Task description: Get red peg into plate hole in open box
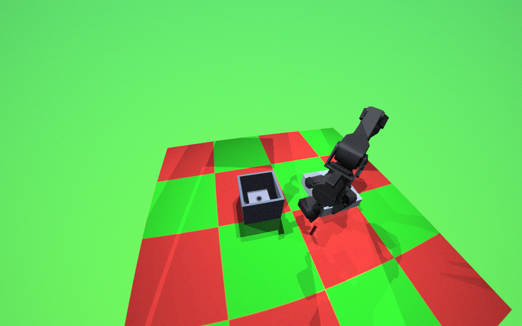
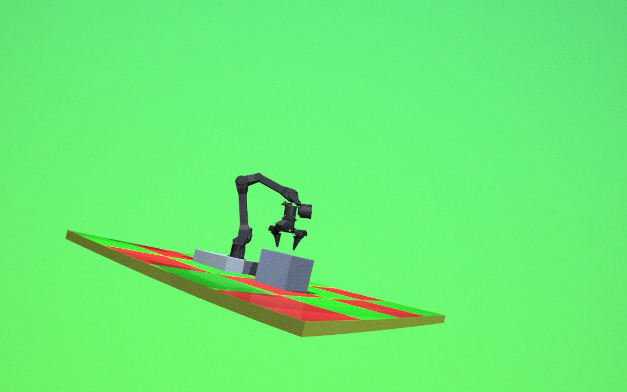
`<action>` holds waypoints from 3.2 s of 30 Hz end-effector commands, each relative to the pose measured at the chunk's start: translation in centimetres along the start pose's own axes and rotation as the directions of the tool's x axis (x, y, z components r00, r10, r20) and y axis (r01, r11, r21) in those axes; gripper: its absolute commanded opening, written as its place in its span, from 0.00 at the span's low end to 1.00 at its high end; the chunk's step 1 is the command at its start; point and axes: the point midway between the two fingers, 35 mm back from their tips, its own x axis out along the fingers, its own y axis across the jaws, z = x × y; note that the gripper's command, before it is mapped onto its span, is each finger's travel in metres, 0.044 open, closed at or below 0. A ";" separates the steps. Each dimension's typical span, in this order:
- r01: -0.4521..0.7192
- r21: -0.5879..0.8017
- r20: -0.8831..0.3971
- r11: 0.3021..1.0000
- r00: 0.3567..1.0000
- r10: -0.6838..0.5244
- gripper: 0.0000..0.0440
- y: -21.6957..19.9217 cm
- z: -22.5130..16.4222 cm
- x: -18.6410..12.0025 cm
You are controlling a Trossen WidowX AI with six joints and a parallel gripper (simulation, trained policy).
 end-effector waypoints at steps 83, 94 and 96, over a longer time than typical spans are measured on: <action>-0.237 -0.208 -0.037 0.949 0.971 0.235 0.00 6.7 0.6 0.4; -0.279 -0.209 0.035 0.937 0.956 0.293 0.00 8.7 4.1 -3.0; -0.280 -0.206 0.050 0.938 0.954 0.296 0.00 8.9 4.8 -3.3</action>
